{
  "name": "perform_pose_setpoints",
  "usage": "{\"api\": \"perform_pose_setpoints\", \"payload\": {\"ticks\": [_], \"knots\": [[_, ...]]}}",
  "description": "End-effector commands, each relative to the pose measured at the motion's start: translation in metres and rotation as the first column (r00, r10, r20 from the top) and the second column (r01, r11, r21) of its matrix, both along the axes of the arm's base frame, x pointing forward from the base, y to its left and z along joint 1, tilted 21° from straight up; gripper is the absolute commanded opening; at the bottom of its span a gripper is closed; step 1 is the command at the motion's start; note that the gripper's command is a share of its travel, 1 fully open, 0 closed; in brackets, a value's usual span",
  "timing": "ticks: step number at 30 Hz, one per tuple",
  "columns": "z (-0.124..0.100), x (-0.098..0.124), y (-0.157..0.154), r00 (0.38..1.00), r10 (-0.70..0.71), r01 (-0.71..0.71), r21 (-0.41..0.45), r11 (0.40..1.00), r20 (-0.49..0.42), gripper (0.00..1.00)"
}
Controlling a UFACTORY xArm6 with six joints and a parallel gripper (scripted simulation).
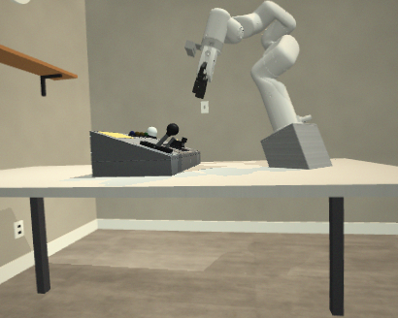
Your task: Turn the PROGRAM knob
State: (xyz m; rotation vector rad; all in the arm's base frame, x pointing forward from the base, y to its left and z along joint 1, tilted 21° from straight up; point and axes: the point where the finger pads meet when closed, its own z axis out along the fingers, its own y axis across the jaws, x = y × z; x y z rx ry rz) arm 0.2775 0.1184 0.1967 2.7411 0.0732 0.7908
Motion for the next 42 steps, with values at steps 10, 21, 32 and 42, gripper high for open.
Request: {"api": "perform_pose_setpoints", "payload": {"ticks": [10, 21, 32, 42], "knots": [[0.001, 0.001, 0.001, 1.0, 0.001, -0.001, 0.002, 1.0, 0.002, 1.0], [0.001, 0.002, -0.009, 1.0, -0.003, 0.003, 0.003, 1.0, -0.018, 1.0], [0.0, 0.01, -0.075, 0.993, -0.007, 0.011, 0.035, 0.999, -0.116, 1.0], [0.004, 0.011, -0.123, 0.992, 0.003, 0.005, 0.064, 0.998, -0.125, 1.0]]}}
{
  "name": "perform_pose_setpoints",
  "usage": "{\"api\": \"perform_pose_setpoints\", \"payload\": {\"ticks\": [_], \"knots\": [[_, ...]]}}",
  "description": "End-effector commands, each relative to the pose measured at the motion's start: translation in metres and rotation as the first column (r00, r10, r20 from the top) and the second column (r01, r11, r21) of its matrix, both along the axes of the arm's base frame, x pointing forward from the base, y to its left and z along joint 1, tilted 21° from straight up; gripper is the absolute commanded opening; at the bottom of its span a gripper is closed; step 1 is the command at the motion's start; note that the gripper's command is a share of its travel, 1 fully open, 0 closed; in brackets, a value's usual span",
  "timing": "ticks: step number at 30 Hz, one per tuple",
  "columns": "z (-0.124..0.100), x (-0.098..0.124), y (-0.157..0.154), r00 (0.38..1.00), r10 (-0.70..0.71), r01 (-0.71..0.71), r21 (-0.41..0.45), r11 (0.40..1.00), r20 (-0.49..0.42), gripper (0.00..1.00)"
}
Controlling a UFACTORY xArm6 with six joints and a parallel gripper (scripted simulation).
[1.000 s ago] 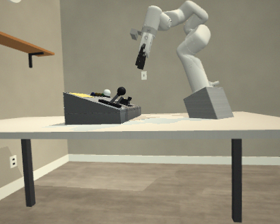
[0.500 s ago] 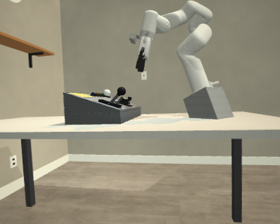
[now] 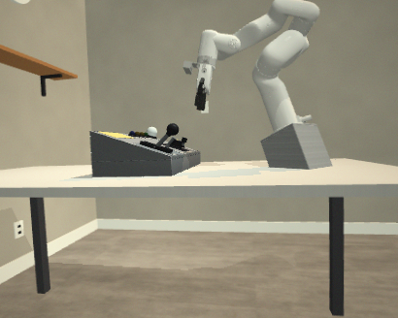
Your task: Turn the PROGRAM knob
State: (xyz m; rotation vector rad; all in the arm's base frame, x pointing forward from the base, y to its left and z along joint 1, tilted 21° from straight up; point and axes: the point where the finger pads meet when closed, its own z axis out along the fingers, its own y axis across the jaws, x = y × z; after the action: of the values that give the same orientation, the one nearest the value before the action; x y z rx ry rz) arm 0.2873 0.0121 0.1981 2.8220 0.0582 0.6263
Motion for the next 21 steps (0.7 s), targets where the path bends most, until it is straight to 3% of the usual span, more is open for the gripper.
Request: {"api": "perform_pose_setpoints", "payload": {"ticks": [1, 6, 9, 11, 21], "knots": [[0.003, 0.001, -0.016, 1.0, 0.015, -0.015, 0.025, 1.0, -0.003, 1.0], [0.009, 0.0, -0.053, 1.0, 0.021, -0.021, 0.03, 0.999, 0.023, 1.0], [0.009, 0.0, -0.053, 1.0, 0.021, -0.021, 0.03, 0.999, 0.023, 1.0], [0.014, -0.003, -0.076, 0.999, 0.022, -0.023, 0.022, 0.999, 0.049, 1.0], [0.024, -0.012, -0.118, 0.994, 0.022, -0.02, -0.018, 1.0, 0.104, 1.0]]}}
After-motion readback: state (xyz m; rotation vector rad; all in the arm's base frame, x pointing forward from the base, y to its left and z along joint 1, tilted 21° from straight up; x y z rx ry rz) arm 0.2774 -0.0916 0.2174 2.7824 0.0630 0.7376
